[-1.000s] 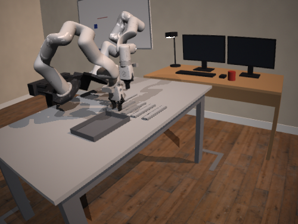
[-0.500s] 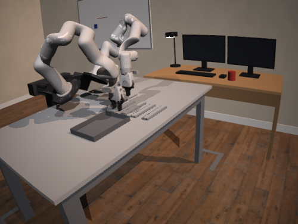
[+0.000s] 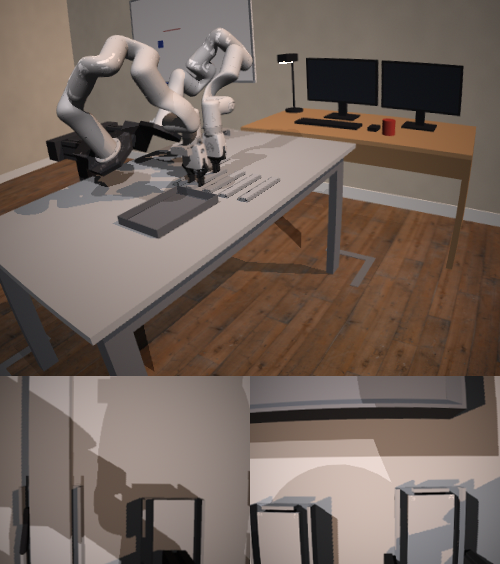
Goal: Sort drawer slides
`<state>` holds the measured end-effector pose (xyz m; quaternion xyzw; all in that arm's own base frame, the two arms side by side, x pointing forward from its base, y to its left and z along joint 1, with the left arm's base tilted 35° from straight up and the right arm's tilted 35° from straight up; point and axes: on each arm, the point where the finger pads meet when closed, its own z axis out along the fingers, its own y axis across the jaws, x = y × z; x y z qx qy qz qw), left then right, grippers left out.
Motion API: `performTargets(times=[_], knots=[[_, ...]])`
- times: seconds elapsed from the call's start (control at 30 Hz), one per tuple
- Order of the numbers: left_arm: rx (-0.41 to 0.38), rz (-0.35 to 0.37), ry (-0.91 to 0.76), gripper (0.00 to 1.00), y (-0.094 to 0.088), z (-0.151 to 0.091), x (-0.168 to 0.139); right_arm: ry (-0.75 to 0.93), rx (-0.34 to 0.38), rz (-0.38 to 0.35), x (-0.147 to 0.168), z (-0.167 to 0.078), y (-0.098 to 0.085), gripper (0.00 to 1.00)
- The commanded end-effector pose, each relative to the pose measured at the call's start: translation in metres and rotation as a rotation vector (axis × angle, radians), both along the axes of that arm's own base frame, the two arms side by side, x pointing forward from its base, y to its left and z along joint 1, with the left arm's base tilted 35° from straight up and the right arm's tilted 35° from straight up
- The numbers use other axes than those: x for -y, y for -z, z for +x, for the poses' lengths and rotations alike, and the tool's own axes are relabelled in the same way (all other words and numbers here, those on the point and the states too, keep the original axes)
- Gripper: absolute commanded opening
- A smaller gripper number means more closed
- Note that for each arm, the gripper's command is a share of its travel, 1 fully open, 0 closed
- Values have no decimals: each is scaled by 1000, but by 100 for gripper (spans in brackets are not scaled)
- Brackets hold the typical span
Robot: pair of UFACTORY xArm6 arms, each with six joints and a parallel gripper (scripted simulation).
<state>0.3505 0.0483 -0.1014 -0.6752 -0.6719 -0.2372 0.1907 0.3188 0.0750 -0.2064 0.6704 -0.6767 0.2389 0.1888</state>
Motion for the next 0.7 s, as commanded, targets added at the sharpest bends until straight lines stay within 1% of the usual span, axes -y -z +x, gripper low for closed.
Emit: performTargets(times=[0.0, 0.67], knots=[[3, -1, 1, 0, 0, 1, 0, -1, 2, 2, -1, 1, -1, 0], [3, -1, 1, 0, -5, 1, -9, -1, 2, 2, -1, 1, -1, 0]])
